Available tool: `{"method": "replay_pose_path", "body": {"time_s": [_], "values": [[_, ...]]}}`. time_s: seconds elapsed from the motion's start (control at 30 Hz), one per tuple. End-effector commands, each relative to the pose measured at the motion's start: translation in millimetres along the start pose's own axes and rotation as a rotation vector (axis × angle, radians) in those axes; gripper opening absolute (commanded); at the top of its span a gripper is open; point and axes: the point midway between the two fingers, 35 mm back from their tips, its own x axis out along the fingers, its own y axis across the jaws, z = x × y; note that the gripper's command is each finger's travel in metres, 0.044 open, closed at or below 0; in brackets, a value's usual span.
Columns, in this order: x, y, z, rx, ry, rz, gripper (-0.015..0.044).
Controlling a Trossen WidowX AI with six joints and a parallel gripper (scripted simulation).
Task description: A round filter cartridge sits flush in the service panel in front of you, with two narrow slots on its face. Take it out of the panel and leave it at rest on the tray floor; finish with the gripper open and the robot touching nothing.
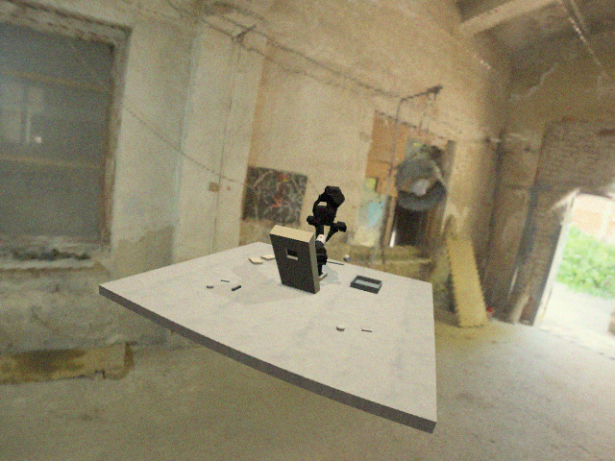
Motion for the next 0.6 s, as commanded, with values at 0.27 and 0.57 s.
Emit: {"method": "replay_pose_path", "body": {"time_s": [0.27, 0.57], "values": [[-4, 36, -10, -0.171, 0.005, 0.099, 0.0], [-13, 79, -30, -0.408, 0.007, 0.236, 0.0]]}}
